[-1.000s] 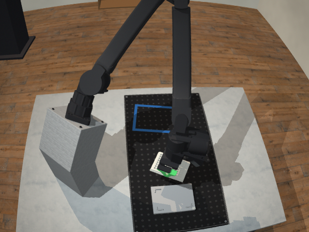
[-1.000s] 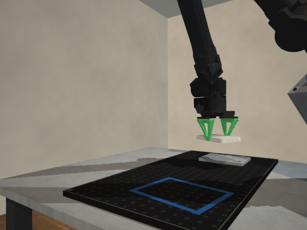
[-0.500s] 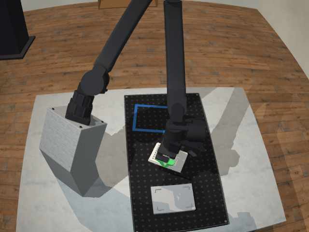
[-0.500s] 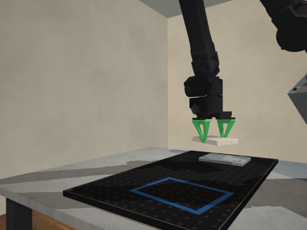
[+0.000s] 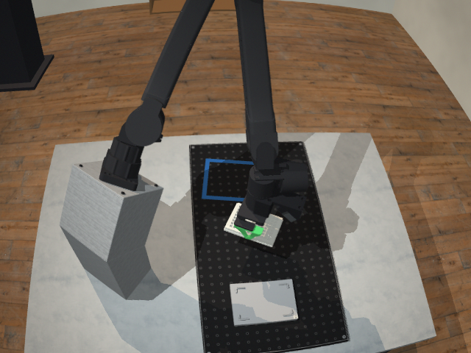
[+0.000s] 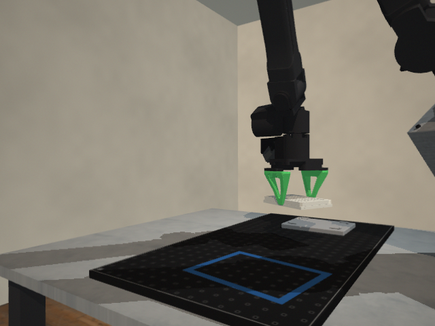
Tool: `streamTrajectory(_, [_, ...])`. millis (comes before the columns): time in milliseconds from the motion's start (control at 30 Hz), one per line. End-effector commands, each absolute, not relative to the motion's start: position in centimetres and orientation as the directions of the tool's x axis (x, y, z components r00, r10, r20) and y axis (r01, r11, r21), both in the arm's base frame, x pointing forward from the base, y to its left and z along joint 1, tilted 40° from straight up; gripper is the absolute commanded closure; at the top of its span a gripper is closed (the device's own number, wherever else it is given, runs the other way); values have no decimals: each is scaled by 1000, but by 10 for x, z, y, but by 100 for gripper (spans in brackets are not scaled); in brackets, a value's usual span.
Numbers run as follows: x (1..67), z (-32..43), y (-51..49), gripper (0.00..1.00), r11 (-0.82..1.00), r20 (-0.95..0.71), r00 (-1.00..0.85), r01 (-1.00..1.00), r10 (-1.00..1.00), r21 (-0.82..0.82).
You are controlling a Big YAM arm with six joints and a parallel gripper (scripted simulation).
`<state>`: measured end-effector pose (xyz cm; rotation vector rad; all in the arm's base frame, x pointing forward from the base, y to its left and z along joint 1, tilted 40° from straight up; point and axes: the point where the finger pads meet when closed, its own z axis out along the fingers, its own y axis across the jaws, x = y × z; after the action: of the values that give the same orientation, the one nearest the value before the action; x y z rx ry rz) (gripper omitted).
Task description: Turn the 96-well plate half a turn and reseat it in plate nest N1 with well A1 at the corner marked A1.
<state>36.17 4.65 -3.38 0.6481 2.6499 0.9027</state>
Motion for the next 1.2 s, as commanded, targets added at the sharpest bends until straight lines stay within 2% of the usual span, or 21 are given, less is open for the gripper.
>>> streamTrajectory(0, [364,-23,56,100,696,-114,-855,326,505,639])
streamTrajectory(1167, [348,27,147,100,691,-102,-856,333,507,641])
